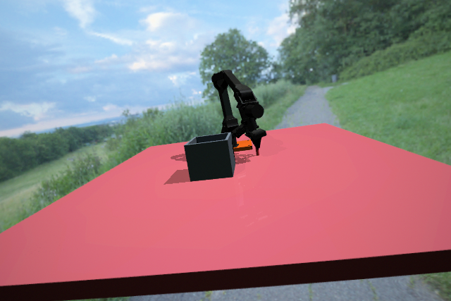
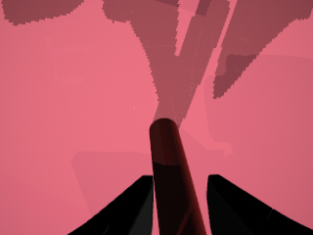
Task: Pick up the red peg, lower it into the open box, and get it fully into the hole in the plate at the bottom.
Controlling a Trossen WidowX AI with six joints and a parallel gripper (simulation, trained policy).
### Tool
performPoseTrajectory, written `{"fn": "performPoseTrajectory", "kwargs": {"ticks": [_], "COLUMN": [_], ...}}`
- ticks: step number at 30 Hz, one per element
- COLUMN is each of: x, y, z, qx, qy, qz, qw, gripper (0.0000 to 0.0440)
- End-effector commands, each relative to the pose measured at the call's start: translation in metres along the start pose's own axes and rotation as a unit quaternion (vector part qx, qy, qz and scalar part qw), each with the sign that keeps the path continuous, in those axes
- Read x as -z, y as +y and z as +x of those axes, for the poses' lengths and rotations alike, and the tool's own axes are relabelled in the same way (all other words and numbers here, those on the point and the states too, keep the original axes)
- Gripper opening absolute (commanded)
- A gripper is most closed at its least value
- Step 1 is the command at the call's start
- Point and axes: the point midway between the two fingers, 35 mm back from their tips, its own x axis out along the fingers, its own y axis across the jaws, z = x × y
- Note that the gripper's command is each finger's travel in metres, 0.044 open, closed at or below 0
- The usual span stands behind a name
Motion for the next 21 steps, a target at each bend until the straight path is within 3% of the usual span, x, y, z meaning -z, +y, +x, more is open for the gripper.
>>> {"fn": "performPoseTrajectory", "kwargs": {"ticks": [1, 5, 21], "x": [0.001, 0.007, 0.022], "y": [0.004, 0.011, 0.038], "z": [0.001, -0.008, -0.076], "qx": [-0.001, -0.02, -0.132], "qy": [0.001, 0.016, 0.051], "qz": [-0.008, -0.01, -0.038], "qw": [1.0, 1.0, 0.989], "gripper": [0.0025, 0.0, 0.0]}}
